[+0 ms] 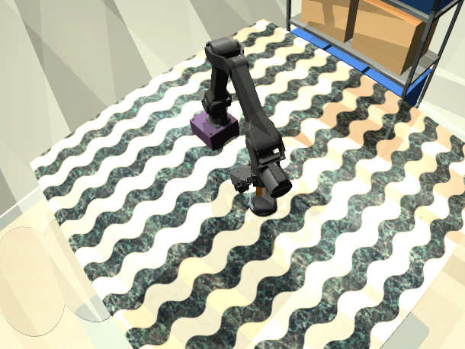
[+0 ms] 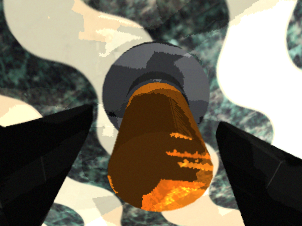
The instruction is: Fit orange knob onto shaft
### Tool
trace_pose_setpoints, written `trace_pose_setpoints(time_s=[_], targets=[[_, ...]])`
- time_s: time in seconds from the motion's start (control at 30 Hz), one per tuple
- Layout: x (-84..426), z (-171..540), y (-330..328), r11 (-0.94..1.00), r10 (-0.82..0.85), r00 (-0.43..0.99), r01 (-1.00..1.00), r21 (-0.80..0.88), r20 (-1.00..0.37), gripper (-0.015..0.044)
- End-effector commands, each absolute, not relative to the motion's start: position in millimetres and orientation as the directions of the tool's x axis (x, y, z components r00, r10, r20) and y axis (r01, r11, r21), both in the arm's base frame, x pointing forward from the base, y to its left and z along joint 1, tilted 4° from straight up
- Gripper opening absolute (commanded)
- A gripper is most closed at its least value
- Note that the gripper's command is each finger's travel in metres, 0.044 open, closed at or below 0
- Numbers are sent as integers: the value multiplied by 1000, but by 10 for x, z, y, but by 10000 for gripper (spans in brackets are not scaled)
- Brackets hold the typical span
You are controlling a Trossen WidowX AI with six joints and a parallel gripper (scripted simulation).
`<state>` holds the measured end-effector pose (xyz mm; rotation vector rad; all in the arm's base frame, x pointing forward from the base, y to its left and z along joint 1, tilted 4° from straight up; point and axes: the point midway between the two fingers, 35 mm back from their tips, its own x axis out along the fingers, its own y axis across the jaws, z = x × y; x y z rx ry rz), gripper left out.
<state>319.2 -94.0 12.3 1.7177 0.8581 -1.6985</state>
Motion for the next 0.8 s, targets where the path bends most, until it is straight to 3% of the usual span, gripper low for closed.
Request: trace_pose_setpoints(time_s=[0.0,0.2,0.43,0.77], targets=[[3192,126,-940,-632,50,-13,774,-42,-999,440],[3196,150,-942,-632,50,-13,774,-42,-999,440],[3209,1045,-988,-632,50,-13,774,-41,-999,440],[3229,1070,-992,-632,50,-12,774,-41,-999,440]])
